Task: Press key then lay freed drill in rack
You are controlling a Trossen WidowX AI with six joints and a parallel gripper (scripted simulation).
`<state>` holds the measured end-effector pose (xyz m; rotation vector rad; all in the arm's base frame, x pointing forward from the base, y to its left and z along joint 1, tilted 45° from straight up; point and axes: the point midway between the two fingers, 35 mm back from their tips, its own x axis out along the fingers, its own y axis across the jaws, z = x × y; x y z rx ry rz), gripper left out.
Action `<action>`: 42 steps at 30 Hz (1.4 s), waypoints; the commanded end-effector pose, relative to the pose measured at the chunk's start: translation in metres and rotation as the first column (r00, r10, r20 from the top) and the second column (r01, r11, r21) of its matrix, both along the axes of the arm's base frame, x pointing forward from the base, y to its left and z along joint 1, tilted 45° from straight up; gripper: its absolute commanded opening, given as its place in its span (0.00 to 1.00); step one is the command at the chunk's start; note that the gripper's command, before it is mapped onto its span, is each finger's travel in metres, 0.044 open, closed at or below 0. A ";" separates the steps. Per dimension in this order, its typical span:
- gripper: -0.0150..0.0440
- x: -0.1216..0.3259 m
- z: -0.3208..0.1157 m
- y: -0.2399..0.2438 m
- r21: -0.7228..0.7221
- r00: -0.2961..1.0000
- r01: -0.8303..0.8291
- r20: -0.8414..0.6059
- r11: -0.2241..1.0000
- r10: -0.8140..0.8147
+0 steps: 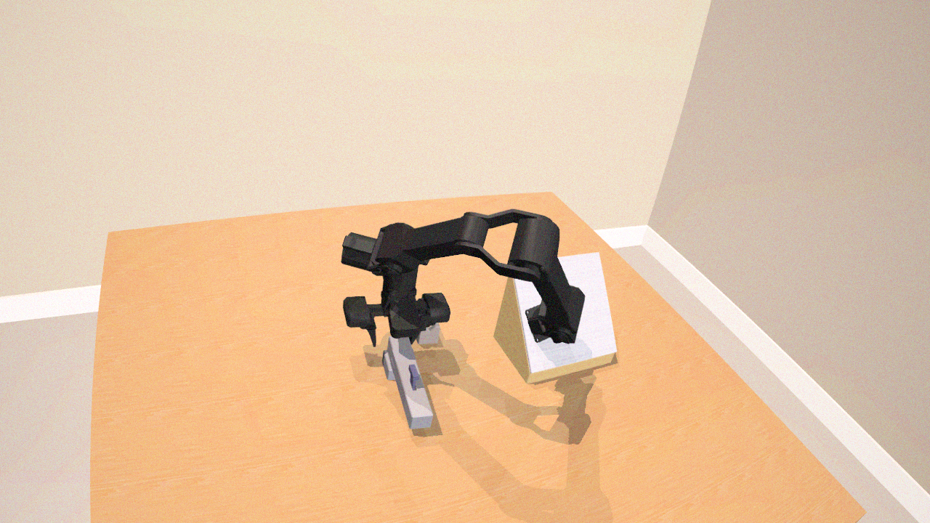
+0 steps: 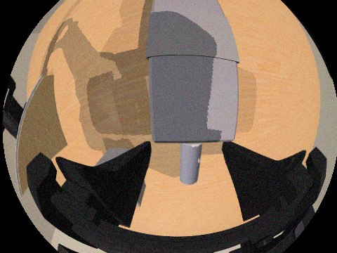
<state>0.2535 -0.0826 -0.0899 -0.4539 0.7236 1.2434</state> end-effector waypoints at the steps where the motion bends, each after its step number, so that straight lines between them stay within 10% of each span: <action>1: 0.64 0.000 0.000 0.000 0.000 1.000 0.000 0.000 1.000 0.000; 12: 0.25 0.000 0.000 0.000 0.000 1.000 0.000 0.000 1.000 0.000; 42: 0.25 -0.010 -0.024 -0.028 0.003 1.000 0.001 -0.003 1.000 -0.001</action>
